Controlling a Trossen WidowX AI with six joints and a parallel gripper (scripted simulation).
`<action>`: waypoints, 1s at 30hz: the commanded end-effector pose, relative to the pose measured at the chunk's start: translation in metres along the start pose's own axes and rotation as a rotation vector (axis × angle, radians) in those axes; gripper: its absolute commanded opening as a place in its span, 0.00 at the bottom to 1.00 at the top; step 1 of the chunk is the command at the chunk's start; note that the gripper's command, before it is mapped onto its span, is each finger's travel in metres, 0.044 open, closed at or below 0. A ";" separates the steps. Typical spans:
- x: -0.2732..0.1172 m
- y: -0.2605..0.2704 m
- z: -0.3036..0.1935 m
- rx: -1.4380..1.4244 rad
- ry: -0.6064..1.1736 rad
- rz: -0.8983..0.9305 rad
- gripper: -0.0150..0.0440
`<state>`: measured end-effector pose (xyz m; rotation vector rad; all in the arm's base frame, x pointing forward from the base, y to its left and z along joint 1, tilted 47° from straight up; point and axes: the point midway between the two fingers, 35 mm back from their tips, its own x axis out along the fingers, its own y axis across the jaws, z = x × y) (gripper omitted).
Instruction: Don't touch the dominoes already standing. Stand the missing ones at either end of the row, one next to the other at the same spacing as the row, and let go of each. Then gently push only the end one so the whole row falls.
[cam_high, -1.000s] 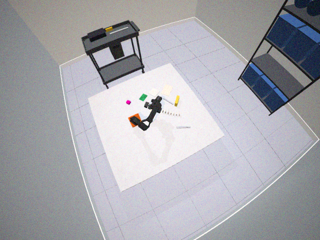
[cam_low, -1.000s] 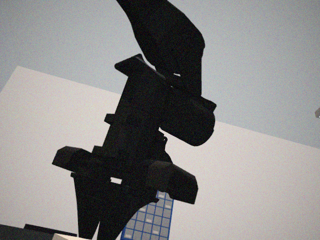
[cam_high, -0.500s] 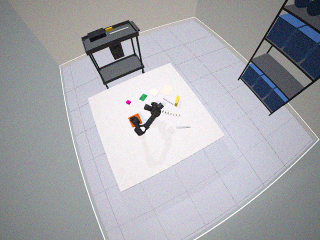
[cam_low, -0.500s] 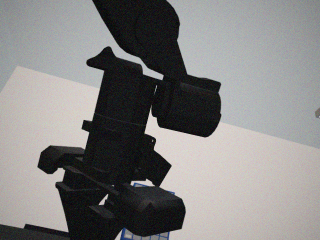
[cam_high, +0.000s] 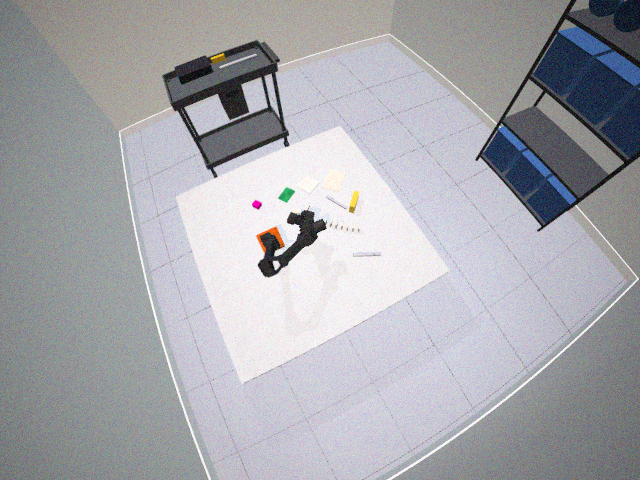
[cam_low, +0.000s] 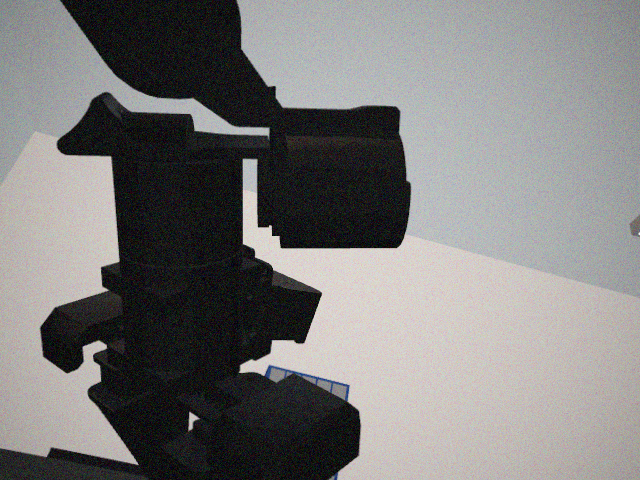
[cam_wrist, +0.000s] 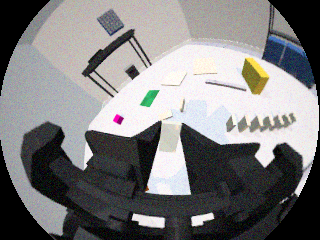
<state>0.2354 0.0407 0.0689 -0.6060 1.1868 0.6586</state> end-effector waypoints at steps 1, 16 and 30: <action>-0.002 0.000 0.000 -0.035 -0.093 -0.013 0.44; -0.015 -0.005 0.001 -0.208 -0.417 -0.152 0.44; -0.027 -0.007 -0.001 -0.374 -0.598 -0.318 0.44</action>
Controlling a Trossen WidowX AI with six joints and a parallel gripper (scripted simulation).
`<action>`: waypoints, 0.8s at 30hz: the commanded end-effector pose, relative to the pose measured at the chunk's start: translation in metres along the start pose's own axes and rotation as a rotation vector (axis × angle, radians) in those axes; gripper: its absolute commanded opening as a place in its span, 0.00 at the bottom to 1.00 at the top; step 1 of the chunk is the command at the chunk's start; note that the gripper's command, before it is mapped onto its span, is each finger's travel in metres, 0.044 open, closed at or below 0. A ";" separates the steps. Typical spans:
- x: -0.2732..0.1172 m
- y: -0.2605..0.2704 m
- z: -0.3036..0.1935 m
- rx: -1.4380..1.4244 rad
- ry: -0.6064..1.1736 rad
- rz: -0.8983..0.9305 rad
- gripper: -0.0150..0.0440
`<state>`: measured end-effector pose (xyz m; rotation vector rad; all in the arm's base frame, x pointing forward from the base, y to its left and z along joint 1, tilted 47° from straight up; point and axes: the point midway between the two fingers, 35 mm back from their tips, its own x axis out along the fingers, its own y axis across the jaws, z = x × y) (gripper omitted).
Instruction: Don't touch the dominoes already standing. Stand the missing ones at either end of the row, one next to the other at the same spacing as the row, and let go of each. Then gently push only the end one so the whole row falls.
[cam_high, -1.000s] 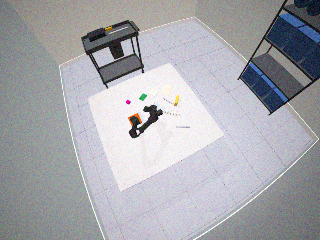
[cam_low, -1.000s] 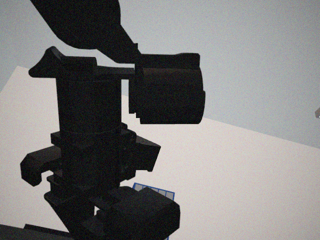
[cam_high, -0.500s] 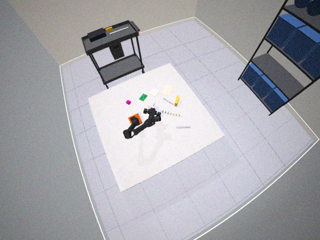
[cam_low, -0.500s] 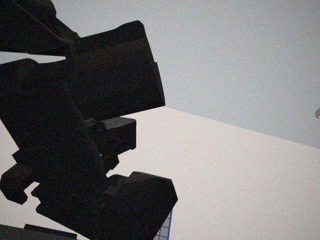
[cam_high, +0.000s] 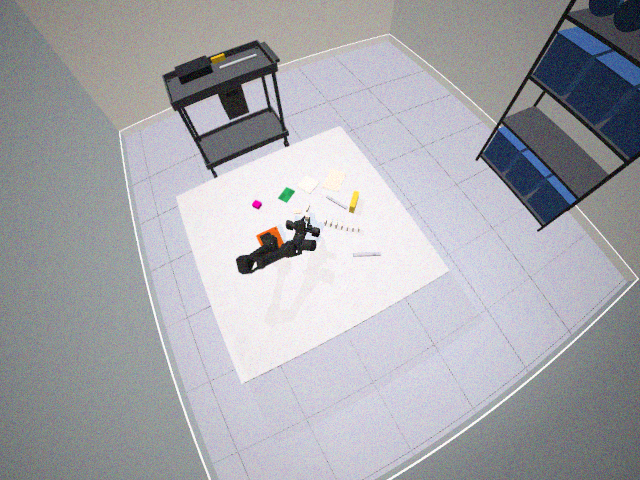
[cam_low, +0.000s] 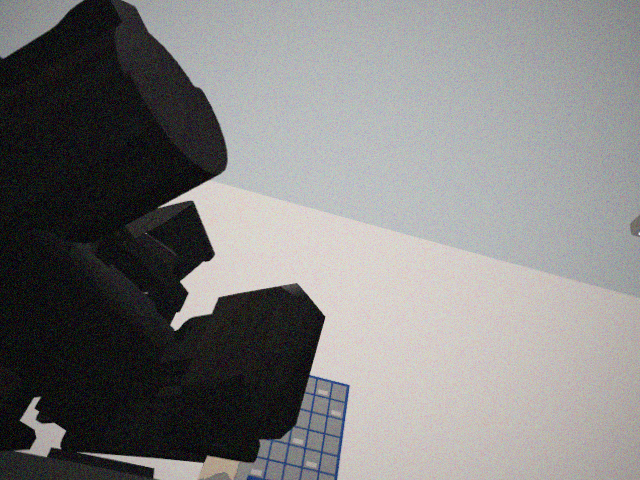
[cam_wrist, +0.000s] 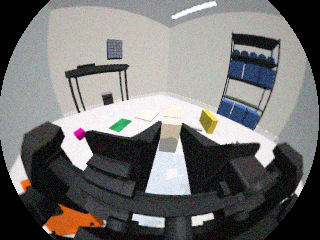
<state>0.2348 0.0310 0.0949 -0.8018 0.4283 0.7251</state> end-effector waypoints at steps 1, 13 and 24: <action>-0.001 0.001 0.001 -0.023 -0.018 -0.014 0.44; -0.001 0.001 0.001 -0.023 -0.018 -0.014 0.44; 0.004 -0.003 -0.015 -0.027 -0.006 -0.005 0.44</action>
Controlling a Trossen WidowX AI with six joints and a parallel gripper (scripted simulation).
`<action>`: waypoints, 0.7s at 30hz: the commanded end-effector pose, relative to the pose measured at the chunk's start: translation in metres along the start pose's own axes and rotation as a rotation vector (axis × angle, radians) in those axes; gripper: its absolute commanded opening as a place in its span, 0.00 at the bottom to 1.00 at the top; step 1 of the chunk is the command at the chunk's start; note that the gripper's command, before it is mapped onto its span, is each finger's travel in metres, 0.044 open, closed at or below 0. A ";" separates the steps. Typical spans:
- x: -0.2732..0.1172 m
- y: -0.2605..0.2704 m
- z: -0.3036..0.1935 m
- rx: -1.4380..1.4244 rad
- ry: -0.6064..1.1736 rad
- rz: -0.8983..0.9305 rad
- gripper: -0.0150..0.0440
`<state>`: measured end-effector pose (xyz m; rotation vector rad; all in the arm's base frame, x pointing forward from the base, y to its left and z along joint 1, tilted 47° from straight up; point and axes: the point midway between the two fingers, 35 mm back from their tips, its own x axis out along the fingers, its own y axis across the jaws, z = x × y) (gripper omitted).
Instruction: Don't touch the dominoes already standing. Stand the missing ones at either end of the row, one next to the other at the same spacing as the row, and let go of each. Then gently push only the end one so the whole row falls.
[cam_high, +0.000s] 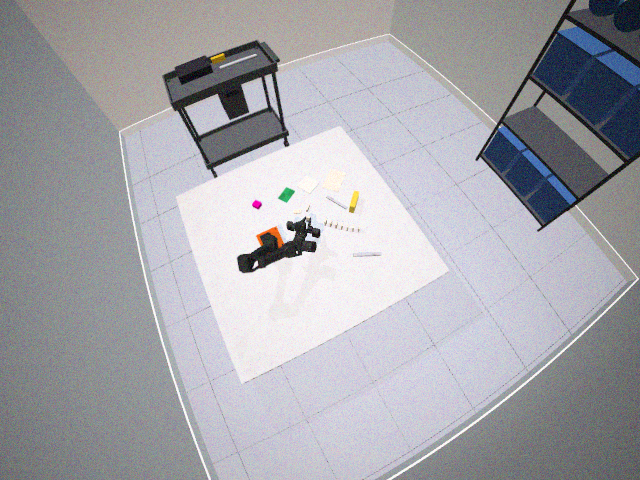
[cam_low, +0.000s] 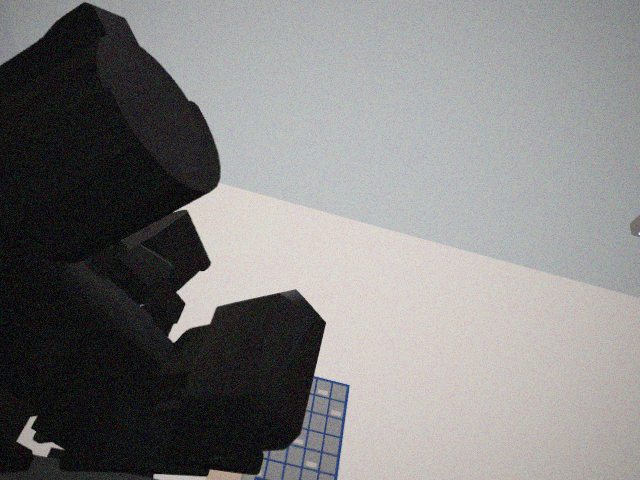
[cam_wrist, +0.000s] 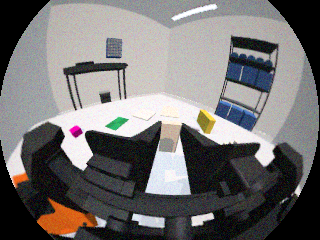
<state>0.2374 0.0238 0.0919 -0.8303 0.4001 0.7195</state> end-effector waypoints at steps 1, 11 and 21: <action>0.004 0.001 -0.010 0.004 0.005 0.016 0.44; 0.010 -0.001 -0.036 0.001 0.014 0.025 0.44; 0.014 0.000 -0.062 0.003 0.015 0.027 0.44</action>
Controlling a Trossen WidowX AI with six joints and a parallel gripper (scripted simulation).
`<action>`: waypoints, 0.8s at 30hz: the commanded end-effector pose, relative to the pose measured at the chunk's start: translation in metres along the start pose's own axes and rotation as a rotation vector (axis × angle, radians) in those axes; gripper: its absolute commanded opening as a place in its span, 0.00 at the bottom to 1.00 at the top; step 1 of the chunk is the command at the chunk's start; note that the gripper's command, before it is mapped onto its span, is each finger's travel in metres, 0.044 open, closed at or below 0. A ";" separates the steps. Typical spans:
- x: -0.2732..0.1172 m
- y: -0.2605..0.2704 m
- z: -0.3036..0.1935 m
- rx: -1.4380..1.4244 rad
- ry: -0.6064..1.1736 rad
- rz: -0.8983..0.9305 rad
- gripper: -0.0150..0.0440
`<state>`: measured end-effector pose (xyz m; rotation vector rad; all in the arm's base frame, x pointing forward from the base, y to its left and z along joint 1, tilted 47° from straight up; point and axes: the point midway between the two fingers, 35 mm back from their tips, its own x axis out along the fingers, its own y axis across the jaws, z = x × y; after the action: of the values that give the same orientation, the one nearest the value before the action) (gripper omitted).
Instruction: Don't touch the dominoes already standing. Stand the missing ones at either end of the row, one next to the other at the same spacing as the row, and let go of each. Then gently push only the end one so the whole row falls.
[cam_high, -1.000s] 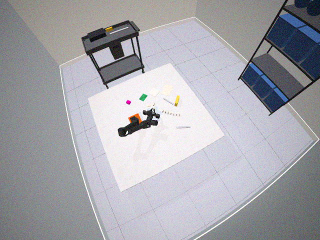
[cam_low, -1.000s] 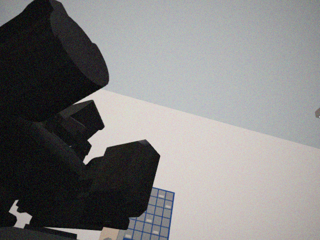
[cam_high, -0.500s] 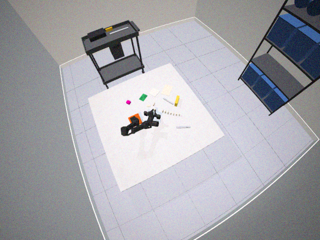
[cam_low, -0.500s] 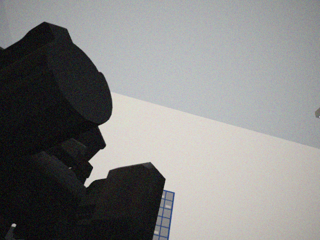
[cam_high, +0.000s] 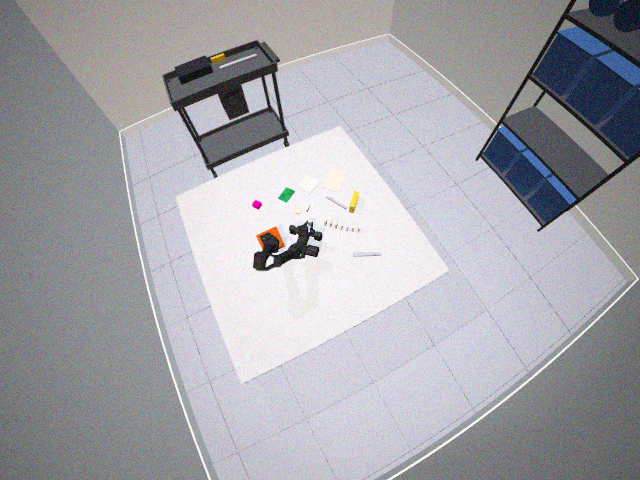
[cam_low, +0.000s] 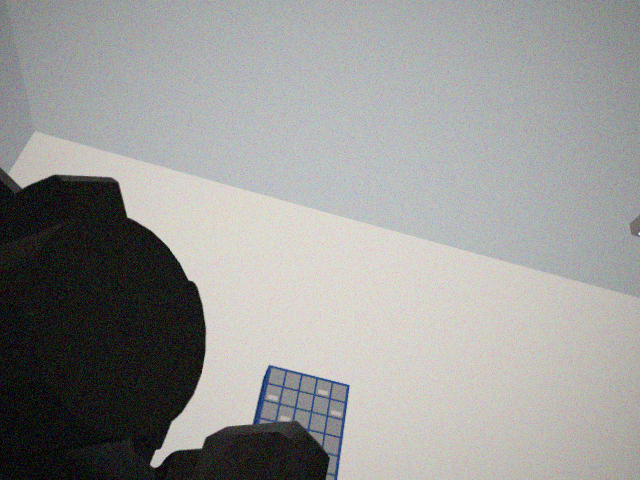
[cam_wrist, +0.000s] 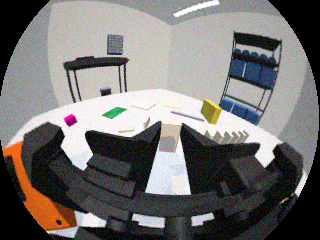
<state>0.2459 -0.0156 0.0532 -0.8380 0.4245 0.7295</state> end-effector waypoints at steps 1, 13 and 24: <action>0.003 0.004 -0.011 0.007 -0.005 0.009 0.44; 0.005 0.009 -0.041 0.014 -0.013 -0.002 0.44; 0.005 0.012 -0.050 0.017 -0.017 -0.009 0.44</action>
<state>0.2395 -0.0487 0.0160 -0.8243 0.4120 0.7176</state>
